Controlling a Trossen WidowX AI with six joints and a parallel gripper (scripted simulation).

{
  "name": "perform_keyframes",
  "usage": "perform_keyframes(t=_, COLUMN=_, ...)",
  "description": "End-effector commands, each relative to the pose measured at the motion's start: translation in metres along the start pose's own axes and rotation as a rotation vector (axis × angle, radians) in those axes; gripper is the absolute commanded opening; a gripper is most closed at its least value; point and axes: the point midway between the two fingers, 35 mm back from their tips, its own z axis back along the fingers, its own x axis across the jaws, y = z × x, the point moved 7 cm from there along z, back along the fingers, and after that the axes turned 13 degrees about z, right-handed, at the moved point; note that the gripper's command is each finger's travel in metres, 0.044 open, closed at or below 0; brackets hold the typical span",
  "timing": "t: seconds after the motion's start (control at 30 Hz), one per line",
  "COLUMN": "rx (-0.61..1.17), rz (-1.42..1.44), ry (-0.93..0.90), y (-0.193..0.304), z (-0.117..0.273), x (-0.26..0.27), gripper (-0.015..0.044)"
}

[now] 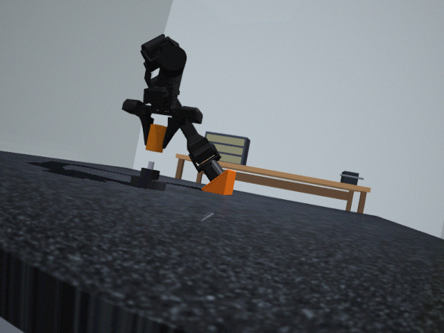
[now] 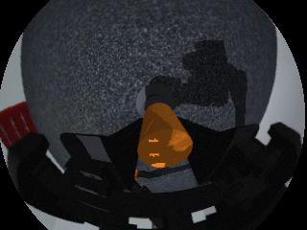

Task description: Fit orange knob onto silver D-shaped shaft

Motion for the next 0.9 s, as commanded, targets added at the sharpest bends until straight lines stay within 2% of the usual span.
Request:
perform_keyframes(t=0.0, rx=-0.003, rz=0.016, ry=0.002, y=0.000, z=-0.002, x=-0.001, gripper=0.0000)
perform_keyframes(t=0.33, rx=-0.003, rz=0.016, ry=0.003, y=0.000, z=-0.025, x=-0.001, gripper=0.0000)
perform_keyframes(t=0.87, rx=-0.003, rz=0.011, ry=0.003, y=-0.002, z=-0.023, x=0.001, gripper=0.0000)
